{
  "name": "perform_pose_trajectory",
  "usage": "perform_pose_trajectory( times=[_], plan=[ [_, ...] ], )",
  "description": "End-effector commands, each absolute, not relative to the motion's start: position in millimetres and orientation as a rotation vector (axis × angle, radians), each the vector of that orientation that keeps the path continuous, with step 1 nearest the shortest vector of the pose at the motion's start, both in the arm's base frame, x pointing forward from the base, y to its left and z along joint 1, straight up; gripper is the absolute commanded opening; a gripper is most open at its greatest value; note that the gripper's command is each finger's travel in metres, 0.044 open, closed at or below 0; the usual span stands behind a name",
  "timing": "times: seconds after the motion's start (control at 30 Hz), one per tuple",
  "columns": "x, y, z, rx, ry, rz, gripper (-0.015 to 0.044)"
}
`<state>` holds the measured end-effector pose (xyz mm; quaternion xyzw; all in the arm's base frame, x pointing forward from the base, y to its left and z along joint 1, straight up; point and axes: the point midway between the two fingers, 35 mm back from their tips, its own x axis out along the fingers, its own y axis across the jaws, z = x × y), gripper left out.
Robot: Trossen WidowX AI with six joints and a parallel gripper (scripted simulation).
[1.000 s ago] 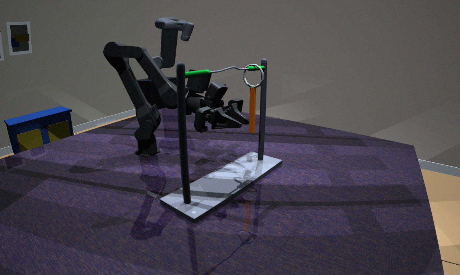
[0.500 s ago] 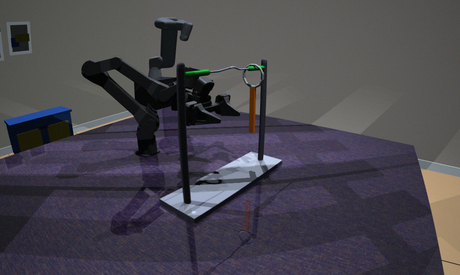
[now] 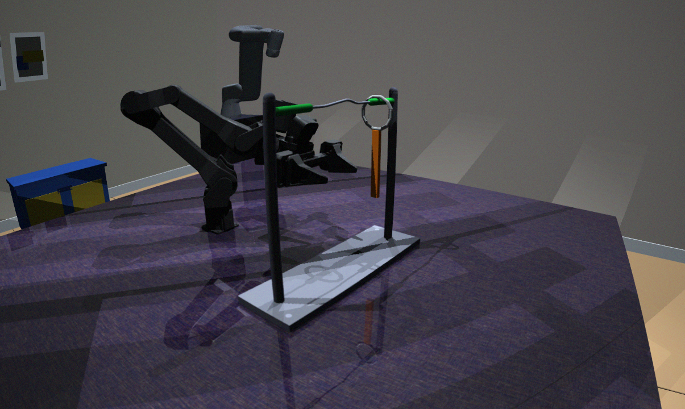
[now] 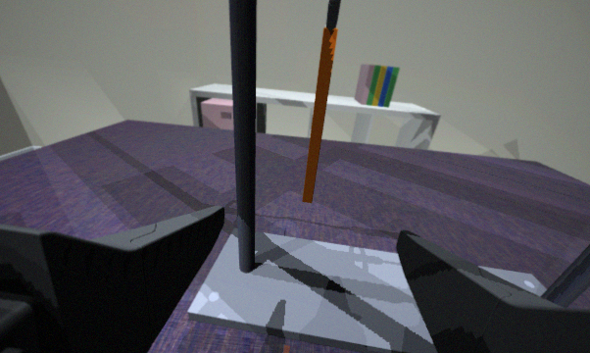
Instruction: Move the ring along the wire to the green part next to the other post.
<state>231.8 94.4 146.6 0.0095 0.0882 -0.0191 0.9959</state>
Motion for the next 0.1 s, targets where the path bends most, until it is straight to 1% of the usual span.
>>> perform_pose_trajectory(
  times=[0.0, 0.07],
  plan=[
    [231.6, 93.7, 146.1, 0.021, 0.177, -0.043, 0.0440],
    [231.6, 93.7, 146.1, 0.021, 0.177, -0.043, 0.0440]
  ],
)
